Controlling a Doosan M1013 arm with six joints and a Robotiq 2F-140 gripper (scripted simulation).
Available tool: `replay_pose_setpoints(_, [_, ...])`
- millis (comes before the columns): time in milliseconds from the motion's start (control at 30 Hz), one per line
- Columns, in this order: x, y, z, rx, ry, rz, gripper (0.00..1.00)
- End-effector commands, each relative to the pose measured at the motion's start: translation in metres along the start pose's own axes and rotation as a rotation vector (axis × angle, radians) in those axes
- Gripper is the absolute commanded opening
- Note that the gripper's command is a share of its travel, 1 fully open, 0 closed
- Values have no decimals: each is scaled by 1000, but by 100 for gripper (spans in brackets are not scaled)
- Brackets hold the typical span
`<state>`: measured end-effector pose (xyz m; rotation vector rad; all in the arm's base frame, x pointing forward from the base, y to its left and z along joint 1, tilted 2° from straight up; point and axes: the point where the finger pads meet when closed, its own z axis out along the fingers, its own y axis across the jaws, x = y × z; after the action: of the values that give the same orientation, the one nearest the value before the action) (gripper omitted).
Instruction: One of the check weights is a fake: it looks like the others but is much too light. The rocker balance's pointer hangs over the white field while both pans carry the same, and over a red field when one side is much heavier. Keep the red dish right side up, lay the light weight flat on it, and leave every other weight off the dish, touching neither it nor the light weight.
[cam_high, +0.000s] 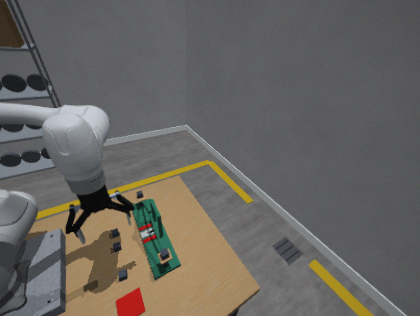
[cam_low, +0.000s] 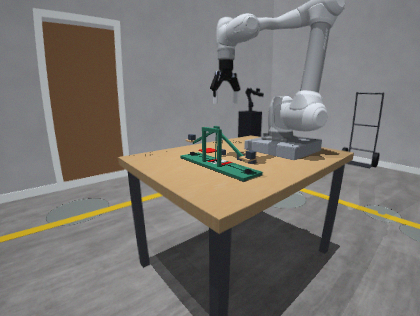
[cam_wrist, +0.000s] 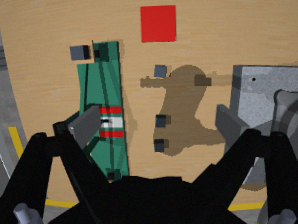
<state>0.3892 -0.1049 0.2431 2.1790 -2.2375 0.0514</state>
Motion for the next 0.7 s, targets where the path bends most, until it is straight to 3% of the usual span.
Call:
replay_pose_setpoints(0, [0,0,0,0,0,0,100])
replay_pose_setpoints(67, [0,0,2,0,0,2,100])
replay_pose_setpoints(100, [3,-2,14,0,0,10,100])
replay_pose_setpoints(167, [14,-8,74,0,1,53,100])
replay_pose_setpoints(267, [14,-8,74,0,1,53,100])
replay_pose_setpoints(300, [19,-7,111,0,1,81,100])
replay_pose_setpoints(333, [19,-7,111,0,1,81,100])
replay_pose_setpoints(367, [24,-4,143,0,0,106,100])
replay_pose_setpoints(433, [24,-4,143,0,0,106,100])
replay_pose_setpoints(467, [26,0,166,0,0,123,100])
replay_pose_setpoints(533, [27,3,179,0,0,134,100])
replay_pose_setpoints(567, [27,3,179,0,0,134,35])
replay_pose_setpoints(667, [27,3,179,0,0,134,35])
